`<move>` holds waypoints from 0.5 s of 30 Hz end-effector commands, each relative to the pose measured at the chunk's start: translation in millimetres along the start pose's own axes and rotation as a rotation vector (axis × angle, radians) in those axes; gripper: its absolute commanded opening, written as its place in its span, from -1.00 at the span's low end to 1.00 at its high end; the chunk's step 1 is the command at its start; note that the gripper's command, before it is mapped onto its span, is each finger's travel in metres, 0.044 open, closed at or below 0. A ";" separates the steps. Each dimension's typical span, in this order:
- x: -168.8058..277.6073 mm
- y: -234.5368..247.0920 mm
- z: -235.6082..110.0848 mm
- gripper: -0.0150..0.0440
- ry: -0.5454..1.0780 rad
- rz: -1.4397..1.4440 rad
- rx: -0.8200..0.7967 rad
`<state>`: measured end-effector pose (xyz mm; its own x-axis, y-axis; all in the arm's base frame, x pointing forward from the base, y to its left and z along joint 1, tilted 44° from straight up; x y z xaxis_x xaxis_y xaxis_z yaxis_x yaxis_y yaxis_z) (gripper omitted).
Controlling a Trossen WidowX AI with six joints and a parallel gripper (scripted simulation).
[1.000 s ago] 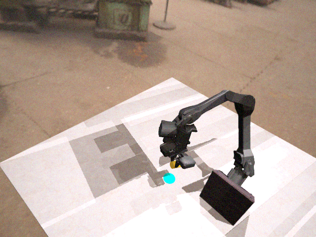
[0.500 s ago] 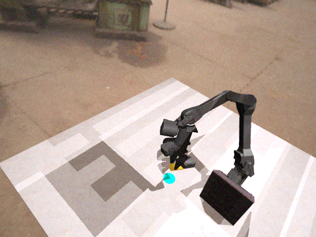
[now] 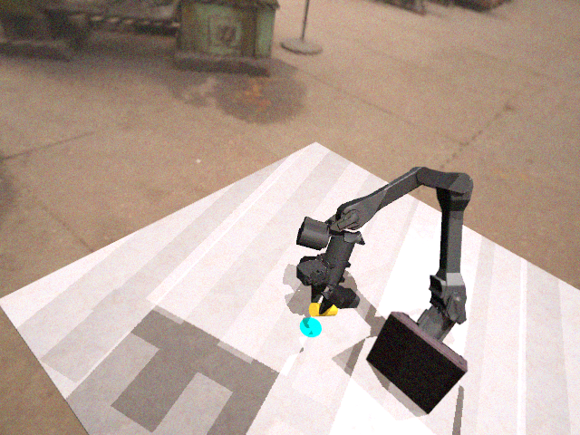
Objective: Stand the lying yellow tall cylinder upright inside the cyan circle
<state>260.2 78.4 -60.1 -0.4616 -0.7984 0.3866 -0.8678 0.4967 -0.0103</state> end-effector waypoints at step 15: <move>2.9 0.0 6.2 -0.14 -0.127 -0.006 -0.043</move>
<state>258.7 74.4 -64.4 -0.4794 -0.8295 0.2865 -0.8621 0.5062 0.0233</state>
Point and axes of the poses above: the point midway between the two fingers, 35 mm back from their tips, its own z axis out along the fingers, its own y axis across the jaws, x = y × z, the point moved 2 cm from there along -z, back along the fingers, and after that the axes turned 7 degrees about -z, right-handed, at the moved point
